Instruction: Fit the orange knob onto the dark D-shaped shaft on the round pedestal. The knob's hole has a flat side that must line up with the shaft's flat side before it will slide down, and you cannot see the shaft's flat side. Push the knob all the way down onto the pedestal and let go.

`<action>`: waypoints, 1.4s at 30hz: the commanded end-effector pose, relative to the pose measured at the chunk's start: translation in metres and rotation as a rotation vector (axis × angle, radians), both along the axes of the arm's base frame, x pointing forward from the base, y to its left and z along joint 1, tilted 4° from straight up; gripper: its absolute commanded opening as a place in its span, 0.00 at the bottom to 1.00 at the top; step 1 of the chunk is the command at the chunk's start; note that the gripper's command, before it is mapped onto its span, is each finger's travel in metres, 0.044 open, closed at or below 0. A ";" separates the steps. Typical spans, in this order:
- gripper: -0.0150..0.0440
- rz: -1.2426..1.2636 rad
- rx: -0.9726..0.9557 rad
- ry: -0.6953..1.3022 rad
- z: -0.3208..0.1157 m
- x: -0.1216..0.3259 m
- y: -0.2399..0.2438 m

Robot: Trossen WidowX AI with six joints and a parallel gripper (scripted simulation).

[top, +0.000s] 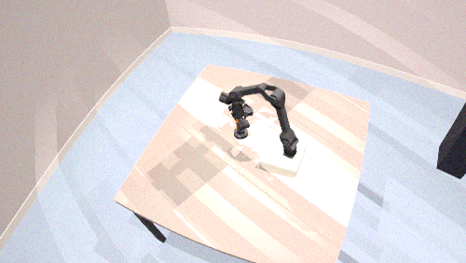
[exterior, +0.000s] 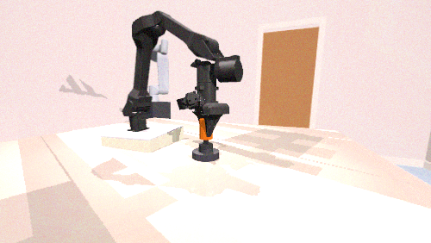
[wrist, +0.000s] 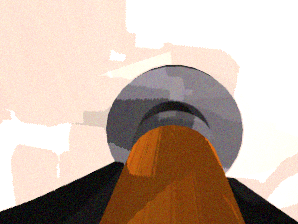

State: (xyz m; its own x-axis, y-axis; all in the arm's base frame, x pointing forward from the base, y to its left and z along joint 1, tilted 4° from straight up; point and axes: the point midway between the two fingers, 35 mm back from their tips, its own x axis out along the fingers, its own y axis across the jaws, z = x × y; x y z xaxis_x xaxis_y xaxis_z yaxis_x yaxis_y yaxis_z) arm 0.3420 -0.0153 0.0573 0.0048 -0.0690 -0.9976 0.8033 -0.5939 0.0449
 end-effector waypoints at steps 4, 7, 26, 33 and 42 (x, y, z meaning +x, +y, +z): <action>0.25 -0.023 -0.001 -0.001 -0.001 0.000 0.000; 0.25 -0.001 -0.001 0.000 -0.001 0.000 0.000; 0.25 -0.060 0.000 -0.004 0.006 0.003 0.001; 0.25 -0.060 -0.001 -0.004 0.003 0.002 0.000; 0.25 -0.060 -0.001 -0.004 0.000 0.000 0.000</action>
